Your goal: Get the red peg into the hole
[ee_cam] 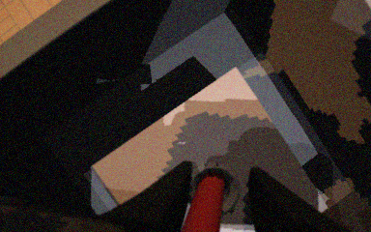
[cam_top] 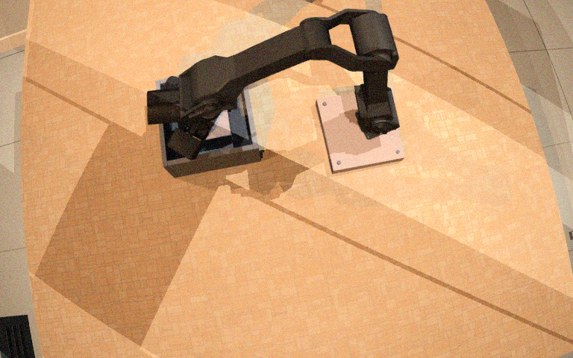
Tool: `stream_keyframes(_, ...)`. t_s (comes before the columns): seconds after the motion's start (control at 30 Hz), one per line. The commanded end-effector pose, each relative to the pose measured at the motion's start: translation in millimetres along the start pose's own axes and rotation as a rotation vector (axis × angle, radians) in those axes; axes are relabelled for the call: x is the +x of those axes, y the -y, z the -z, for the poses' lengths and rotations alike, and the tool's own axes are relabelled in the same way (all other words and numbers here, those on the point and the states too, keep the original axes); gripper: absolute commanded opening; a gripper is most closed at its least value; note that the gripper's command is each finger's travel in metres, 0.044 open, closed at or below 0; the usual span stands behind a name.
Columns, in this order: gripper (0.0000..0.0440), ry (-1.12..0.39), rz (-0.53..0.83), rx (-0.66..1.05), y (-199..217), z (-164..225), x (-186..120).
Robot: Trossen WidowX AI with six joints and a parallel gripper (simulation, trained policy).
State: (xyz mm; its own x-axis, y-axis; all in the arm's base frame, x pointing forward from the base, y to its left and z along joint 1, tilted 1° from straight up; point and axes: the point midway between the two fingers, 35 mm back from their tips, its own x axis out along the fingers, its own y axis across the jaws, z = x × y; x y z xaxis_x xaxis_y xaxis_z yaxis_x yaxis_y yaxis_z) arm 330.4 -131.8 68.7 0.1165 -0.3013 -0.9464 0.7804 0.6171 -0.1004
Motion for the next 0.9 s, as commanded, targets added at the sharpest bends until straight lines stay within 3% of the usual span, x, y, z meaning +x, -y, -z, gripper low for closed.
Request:
stream_keyframes(0.0,0.0178,-0.026,0.002,-0.049,2.5,-1.1,7.4)
stream_keyframes(0.13,0.0189,-0.022,-0.015,-0.078,-1.2,-11.2,2.0)
stream_keyframes(0.47,0.0437,-0.042,-0.087,-0.096,-24.6,-34.6,-8.8)
stream_keyframes(0.87,0.0440,-0.050,-0.204,-0.125,-62.1,-62.0,-37.1)
